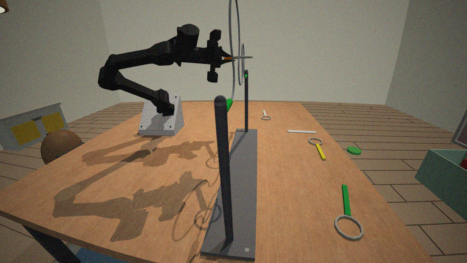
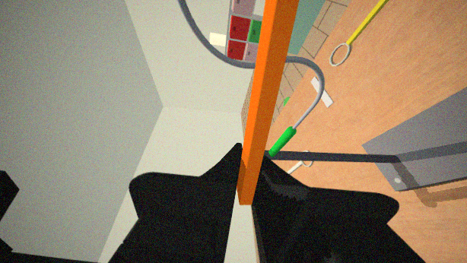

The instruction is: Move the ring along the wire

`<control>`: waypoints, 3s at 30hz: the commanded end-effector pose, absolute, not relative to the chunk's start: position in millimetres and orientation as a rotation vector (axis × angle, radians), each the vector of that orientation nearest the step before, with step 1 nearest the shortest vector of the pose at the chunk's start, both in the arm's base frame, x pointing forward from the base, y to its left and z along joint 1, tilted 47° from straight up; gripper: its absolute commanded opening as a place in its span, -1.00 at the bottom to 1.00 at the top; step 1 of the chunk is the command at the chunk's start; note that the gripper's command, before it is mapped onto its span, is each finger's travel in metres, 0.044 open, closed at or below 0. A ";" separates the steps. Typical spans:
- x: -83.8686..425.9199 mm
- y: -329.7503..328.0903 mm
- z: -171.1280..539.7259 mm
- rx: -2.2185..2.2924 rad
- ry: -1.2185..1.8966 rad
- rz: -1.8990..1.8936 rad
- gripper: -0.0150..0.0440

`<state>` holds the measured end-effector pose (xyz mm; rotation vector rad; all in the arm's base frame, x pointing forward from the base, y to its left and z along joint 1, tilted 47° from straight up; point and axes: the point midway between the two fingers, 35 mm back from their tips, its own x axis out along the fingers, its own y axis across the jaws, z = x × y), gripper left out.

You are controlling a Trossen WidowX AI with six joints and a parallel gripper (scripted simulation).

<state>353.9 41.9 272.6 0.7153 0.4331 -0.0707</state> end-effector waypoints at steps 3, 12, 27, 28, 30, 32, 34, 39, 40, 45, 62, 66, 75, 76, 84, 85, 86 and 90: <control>353.2 34.7 268.6 0.578 0.440 -0.109 -1.00; 351.5 22.0 261.4 0.387 0.451 -0.168 -1.00; 347.6 -3.9 255.3 0.036 0.464 -0.270 -1.00; 347.3 -5.7 255.3 0.012 0.465 -0.277 -1.00; 346.7 -9.3 255.3 -0.035 0.465 -0.290 -1.00; 346.1 -12.9 255.5 -0.082 0.466 -0.303 -1.00; 345.5 -16.4 255.8 -0.129 0.467 -0.316 -1.00; 344.0 -25.2 257.5 -0.247 0.467 -0.348 -1.00; 343.7 -27.0 257.9 -0.271 0.467 -0.354 -1.00; 342.2 -35.4 260.8 -0.389 0.465 -0.385 -1.00; 337.4 -60.5 278.0 -0.793 0.452 -0.486 -1.00; 336.4 -65.2 283.5 -0.888 0.447 -0.509 -1.00; 334.4 -73.8 297.3 -1.102 0.432 -0.558 -1.00; 334.2 -74.6 298.9 -1.126 0.430 -0.563 -1.00; 332.8 -79.2 312.7 -1.317 0.413 -0.604 -1.00; 332.7 -79.6 314.4 -1.341 0.411 -0.609 -1.00; 332.5 -80.0 316.0 -1.362 0.409 -0.613 -1.00; 332.2 -80.8 321.2 -1.431 0.402 -0.627 -1.00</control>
